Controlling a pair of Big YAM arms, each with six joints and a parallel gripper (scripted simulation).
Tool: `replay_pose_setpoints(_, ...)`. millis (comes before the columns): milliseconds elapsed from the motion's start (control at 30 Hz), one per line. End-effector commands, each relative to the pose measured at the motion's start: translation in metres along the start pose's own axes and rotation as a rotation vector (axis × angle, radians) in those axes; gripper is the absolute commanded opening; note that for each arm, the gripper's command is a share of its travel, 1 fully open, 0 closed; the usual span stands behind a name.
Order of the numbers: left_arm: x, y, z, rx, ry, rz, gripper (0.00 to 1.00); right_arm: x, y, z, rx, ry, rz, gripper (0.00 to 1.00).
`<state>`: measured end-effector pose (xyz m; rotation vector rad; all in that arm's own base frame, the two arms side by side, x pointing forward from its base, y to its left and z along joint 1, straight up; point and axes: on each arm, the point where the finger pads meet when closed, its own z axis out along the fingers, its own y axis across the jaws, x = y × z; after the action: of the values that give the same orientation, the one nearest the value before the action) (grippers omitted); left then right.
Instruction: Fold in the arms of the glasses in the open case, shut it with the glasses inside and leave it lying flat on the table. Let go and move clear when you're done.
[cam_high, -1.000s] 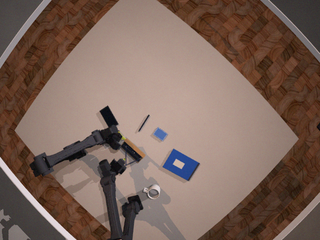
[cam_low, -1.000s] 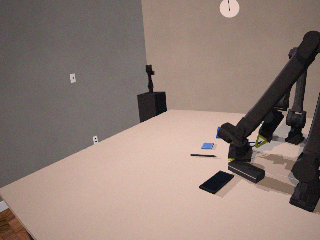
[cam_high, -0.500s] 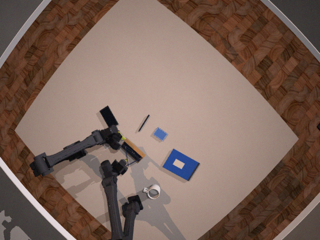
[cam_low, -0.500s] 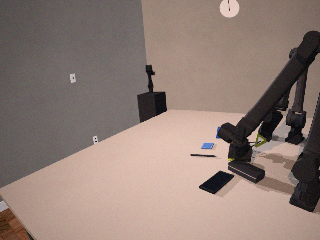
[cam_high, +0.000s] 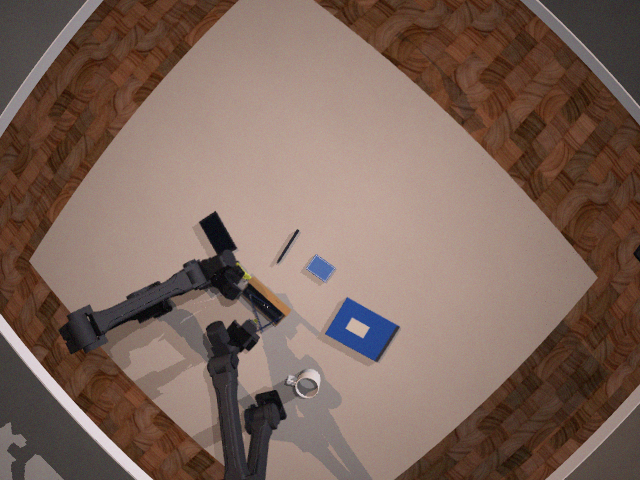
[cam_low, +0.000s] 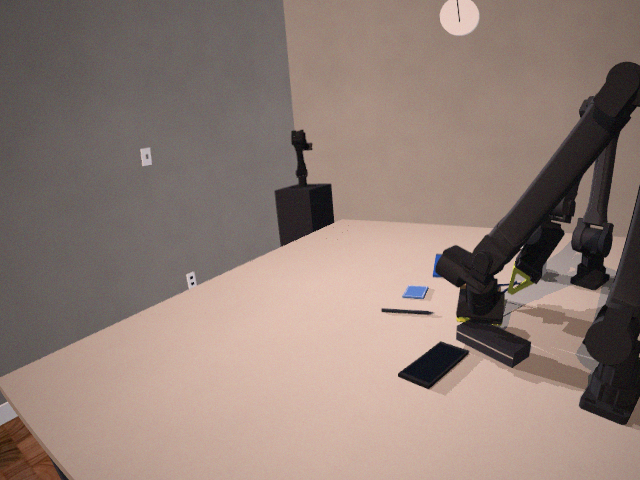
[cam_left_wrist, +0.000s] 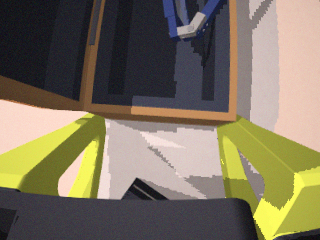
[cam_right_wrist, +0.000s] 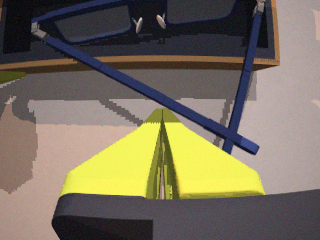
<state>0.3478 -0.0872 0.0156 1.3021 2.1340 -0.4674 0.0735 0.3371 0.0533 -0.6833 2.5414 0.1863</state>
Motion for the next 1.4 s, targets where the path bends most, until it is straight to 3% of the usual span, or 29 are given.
replay_pose_setpoints(0,0.006,-0.008,0.005,0.03,0.019,-0.038,0.57,-0.012,0.0,-0.003,-0.028,-0.022,0.012,0.0)
replay_pose_setpoints(933,0.006,-0.008,0.005,0.03,0.019,-0.038,0.57,-0.013,-0.016,0.007,-0.014,-0.013,-0.006,0.0)
replay_pose_setpoints(1367,0.006,-0.008,0.005,0.03,0.019,-0.038,0.57,-0.032,-0.022,0.007,-0.031,-0.031,0.015,0.0)
